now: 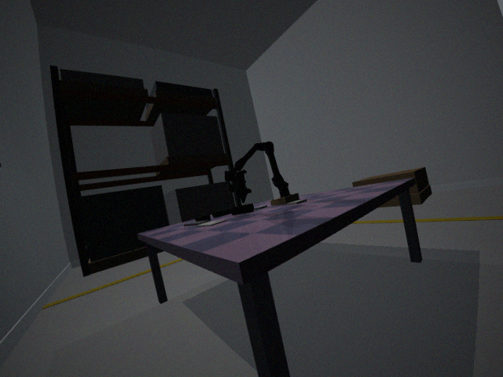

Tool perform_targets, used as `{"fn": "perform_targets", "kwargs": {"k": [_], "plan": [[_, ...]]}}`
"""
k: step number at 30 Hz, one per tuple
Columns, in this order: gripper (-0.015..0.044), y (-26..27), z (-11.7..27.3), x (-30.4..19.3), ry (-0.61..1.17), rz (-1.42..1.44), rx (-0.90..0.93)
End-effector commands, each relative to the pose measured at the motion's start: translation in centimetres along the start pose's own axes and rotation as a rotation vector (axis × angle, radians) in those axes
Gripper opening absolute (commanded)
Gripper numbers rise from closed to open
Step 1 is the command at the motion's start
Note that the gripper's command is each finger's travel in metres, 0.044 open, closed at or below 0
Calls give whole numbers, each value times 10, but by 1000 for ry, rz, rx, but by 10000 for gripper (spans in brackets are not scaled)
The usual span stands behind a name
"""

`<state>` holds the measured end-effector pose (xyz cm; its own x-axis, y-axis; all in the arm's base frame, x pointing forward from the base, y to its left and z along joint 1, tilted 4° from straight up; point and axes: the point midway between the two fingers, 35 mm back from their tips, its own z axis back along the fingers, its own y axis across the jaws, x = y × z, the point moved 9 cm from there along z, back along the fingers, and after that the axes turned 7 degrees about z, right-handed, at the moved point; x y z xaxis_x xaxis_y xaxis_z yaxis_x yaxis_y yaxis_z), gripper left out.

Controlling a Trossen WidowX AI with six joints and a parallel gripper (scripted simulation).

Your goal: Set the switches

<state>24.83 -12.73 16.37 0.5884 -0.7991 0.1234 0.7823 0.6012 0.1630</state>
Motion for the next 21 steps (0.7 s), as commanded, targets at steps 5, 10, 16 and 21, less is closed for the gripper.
{"fn": "perform_targets", "kwargs": {"k": [5, 10, 16, 21], "plan": [[0, -5, -4, -2, -5, 15, 27], [0, -6, -13, -2, -3, 14, 27], [0, -8, -25, -1, 0, 13, 27], [0, -10, -34, -1, 2, 13, 27]]}}
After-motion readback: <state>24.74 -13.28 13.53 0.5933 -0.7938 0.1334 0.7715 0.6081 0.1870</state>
